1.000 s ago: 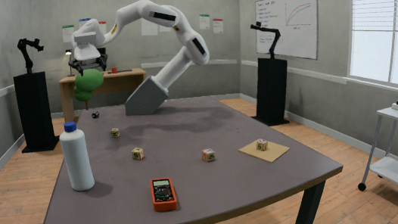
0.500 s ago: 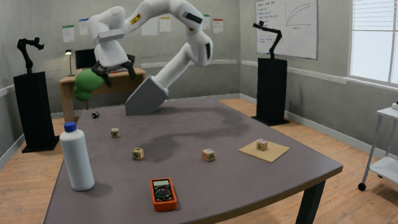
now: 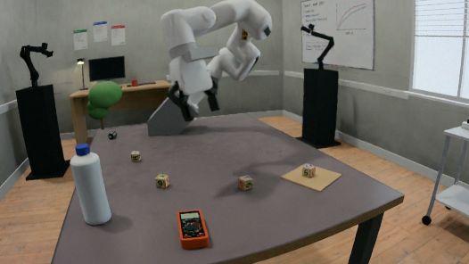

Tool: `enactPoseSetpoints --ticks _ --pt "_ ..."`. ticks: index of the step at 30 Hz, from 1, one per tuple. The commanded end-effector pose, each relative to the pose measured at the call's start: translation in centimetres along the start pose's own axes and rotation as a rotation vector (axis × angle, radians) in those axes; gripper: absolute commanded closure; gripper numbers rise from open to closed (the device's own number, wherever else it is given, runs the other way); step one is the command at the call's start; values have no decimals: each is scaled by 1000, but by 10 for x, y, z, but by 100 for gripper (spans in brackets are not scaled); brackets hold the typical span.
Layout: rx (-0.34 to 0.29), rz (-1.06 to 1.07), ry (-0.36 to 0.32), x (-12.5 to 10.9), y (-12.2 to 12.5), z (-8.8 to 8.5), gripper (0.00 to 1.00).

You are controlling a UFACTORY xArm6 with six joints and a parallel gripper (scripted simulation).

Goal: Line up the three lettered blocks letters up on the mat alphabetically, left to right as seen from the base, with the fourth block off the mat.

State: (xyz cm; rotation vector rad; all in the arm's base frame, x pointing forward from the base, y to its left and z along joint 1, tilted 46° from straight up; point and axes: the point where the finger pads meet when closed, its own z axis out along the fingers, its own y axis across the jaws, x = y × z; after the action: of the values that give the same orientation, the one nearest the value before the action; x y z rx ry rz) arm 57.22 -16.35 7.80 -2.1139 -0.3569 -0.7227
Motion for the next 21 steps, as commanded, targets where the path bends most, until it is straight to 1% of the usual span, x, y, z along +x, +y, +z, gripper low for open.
enactPoseSetpoints --ticks 1,8,10,12,16,18,21 --pt "-23 -30 -100 35 -36 31 0" --pt "-57 -99 -212 78 -101 77 0" --pt "-57 -99 -212 78 -101 77 0" --pt "-75 -137 -254 96 -136 97 0" --pt "-91 -172 -285 110 -168 114 0" --pt "-95 -180 -291 112 -175 118 0" --pt "-95 -180 -291 113 -176 118 0"
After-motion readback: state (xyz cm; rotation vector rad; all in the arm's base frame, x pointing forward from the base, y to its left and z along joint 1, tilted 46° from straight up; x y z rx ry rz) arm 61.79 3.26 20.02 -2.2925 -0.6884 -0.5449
